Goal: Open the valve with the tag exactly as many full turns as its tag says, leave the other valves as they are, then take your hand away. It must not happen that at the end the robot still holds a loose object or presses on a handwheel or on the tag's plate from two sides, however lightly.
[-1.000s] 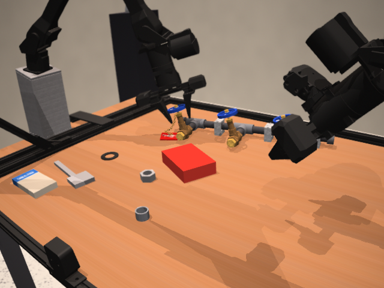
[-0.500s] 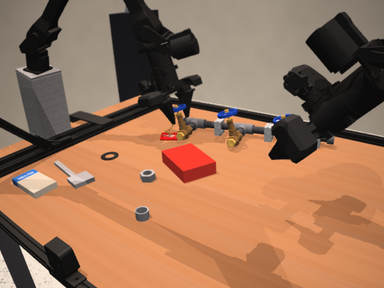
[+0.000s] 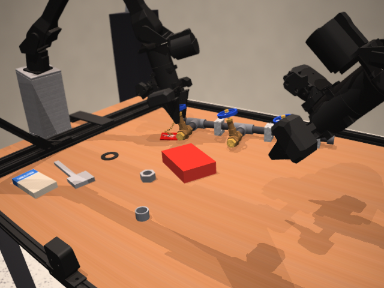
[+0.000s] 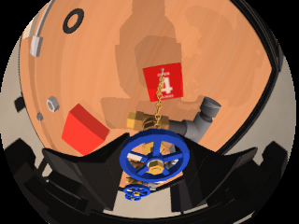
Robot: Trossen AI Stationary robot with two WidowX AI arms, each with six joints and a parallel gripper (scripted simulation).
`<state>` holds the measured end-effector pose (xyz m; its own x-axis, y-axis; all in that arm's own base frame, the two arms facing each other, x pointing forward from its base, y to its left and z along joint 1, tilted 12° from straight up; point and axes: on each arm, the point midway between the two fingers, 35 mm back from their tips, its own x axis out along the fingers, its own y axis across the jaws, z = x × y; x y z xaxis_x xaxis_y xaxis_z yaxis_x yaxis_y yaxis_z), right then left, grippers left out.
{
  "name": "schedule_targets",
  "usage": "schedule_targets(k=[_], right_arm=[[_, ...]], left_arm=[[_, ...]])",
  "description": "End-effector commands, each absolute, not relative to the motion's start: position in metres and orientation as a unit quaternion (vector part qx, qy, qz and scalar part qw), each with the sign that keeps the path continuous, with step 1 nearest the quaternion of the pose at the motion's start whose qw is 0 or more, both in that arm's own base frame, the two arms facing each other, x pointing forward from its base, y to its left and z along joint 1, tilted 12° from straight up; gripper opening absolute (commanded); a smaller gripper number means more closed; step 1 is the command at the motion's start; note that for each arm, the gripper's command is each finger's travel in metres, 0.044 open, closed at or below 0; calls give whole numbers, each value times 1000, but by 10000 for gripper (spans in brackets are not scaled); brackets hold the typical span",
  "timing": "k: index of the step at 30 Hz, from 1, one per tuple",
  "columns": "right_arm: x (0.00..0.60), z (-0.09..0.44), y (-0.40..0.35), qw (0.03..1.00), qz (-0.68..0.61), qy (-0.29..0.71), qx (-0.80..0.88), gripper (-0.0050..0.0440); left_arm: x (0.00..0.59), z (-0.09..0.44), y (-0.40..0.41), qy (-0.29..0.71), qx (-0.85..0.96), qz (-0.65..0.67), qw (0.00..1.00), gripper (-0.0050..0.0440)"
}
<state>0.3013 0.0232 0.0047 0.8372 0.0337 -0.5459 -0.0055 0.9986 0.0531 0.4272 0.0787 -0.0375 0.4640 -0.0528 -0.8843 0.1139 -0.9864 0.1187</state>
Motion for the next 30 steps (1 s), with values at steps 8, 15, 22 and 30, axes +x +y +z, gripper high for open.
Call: schedule_targets(k=[8, 15, 22, 30], right_arm=[[301, 5, 23, 958, 10, 285, 25, 400], [301, 5, 23, 958, 10, 285, 25, 400], [301, 5, 23, 958, 10, 285, 25, 400], [301, 5, 23, 958, 10, 285, 25, 400]], left_arm=[[427, -37, 79, 17, 852, -517, 78, 288], [427, -37, 79, 17, 852, -517, 78, 400], [427, -37, 79, -80, 852, -511, -82, 400], [427, -37, 79, -171, 823, -489, -233, 400]])
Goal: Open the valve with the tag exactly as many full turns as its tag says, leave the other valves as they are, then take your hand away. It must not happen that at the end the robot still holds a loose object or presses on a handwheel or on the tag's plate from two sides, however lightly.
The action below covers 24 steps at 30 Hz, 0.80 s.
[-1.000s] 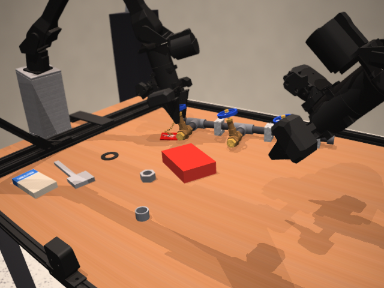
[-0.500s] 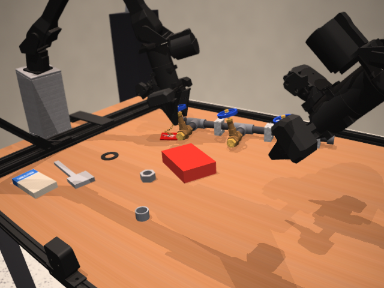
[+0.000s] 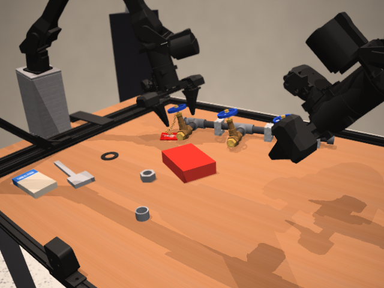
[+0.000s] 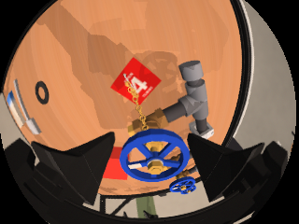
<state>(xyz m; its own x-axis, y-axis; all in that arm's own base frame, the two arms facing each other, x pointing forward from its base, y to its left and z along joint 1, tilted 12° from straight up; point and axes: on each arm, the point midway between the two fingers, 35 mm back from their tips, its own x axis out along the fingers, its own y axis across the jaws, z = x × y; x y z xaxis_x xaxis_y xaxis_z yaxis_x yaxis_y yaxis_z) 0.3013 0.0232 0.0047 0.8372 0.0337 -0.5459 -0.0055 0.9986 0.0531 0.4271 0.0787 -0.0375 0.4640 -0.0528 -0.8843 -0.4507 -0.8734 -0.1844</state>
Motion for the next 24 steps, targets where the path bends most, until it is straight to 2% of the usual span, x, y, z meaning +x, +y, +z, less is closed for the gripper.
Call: schedule_targets(k=[1, 14, 21, 24], right_arm=[[301, 5, 23, 958, 10, 285, 25, 400], [301, 5, 23, 958, 10, 285, 25, 400], [301, 5, 23, 958, 10, 285, 25, 400], [301, 5, 23, 958, 10, 285, 25, 400]], left_arm=[[427, -37, 79, 195, -811, 479, 273, 400], [427, -37, 79, 367, -639, 365, 569, 400], [427, -37, 79, 373, -630, 359, 579, 400], [427, -37, 79, 373, -630, 359, 579, 328]])
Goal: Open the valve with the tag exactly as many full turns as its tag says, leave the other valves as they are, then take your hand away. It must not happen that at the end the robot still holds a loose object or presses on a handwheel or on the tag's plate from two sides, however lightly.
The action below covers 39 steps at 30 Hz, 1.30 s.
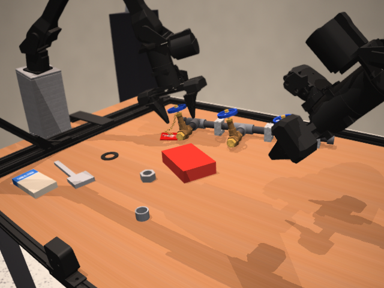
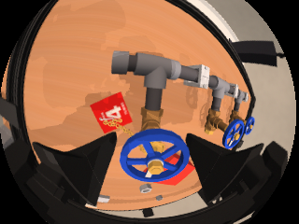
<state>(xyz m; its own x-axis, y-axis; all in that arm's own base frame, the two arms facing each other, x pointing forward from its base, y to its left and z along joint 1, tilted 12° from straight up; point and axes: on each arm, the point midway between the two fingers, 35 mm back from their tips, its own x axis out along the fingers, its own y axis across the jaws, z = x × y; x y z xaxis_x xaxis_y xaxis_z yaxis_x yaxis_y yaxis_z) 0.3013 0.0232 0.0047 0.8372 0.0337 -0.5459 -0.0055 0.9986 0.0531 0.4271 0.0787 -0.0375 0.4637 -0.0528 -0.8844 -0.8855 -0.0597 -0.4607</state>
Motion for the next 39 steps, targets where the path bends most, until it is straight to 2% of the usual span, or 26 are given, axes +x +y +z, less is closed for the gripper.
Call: schedule_targets(k=[1, 7, 12, 19, 28, 39], right_arm=[[301, 5, 23, 958, 10, 285, 25, 400], [301, 5, 23, 958, 10, 285, 25, 400], [301, 5, 23, 958, 10, 285, 25, 400], [301, 5, 23, 958, 10, 285, 25, 400], [301, 5, 23, 958, 10, 285, 25, 400], [301, 5, 23, 958, 10, 285, 25, 400]], left_arm=[[427, -37, 79, 373, -630, 359, 579, 304], [427, -37, 79, 373, -630, 359, 579, 160], [427, -37, 79, 373, -630, 359, 579, 160], [427, -37, 79, 373, -630, 359, 579, 0], [427, -38, 79, 369, -635, 362, 574, 0], [427, -38, 79, 220, -794, 469, 317, 0]])
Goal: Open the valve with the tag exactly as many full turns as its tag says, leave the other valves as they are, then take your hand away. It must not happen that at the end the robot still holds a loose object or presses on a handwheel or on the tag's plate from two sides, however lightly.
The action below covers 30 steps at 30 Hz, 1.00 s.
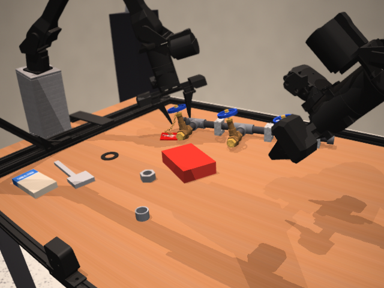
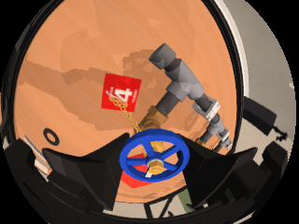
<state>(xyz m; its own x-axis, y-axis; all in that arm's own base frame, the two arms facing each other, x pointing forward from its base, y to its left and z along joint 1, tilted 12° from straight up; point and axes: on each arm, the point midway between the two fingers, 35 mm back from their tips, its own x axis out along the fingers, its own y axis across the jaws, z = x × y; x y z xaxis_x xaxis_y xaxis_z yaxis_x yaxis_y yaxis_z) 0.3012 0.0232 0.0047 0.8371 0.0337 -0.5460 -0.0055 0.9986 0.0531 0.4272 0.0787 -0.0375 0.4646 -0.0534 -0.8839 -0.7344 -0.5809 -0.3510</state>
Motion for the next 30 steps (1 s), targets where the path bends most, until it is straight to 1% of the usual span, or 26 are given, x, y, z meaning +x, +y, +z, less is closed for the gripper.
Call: schedule_targets(k=[1, 3, 5, 7, 17, 22, 23, 30], right_arm=[[301, 5, 23, 958, 10, 285, 25, 400], [301, 5, 23, 958, 10, 285, 25, 400], [301, 5, 23, 958, 10, 285, 25, 400], [301, 5, 23, 958, 10, 285, 25, 400], [301, 5, 23, 958, 10, 285, 25, 400], [301, 5, 23, 958, 10, 285, 25, 400], [301, 5, 23, 958, 10, 285, 25, 400], [301, 5, 23, 958, 10, 285, 25, 400]], left_arm=[[427, -38, 79, 206, -804, 475, 294, 0], [427, -38, 79, 177, -820, 487, 245, 0], [427, -38, 79, 177, -820, 487, 245, 0], [427, -38, 79, 132, -838, 501, 170, 0], [427, -38, 79, -19, -851, 518, -81, 0], [427, -38, 79, -25, -850, 518, -92, 0], [427, -38, 79, -16, -852, 518, -77, 24], [427, -38, 79, -16, -852, 518, -77, 192]])
